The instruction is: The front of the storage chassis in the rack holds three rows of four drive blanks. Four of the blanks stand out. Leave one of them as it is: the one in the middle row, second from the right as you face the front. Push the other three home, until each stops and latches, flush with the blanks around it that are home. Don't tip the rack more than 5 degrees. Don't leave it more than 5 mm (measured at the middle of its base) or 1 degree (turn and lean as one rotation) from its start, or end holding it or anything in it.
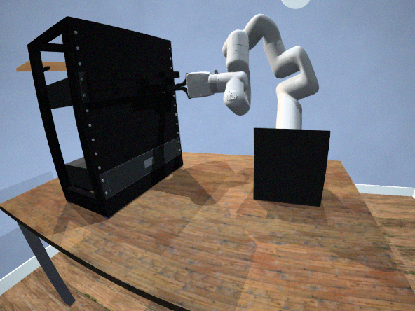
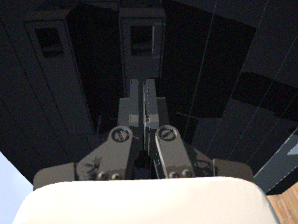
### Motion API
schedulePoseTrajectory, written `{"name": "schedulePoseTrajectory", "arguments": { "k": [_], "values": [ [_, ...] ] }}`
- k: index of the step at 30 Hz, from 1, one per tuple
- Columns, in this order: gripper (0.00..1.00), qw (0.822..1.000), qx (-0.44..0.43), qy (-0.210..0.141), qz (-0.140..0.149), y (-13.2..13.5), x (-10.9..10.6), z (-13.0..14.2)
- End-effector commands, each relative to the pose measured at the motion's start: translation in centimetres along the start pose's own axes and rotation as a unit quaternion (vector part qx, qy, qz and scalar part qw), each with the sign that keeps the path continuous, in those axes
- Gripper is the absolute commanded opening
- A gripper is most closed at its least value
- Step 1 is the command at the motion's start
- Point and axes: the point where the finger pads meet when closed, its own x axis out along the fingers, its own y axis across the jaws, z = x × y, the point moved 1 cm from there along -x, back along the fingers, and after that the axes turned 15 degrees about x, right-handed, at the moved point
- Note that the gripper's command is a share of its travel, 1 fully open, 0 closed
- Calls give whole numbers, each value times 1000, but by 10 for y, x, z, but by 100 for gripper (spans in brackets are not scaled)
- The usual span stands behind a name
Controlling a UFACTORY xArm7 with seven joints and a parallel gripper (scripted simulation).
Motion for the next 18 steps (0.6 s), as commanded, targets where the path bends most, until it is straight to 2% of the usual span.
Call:
{"name": "schedulePoseTrajectory", "arguments": {
  "k": [1, 18],
  "values": [
    [0, 1000, 1, -1, -1, -1, 0, 1],
    [0, 1000, 1, -1, -1, -1, 10, 1]
  ]
}}
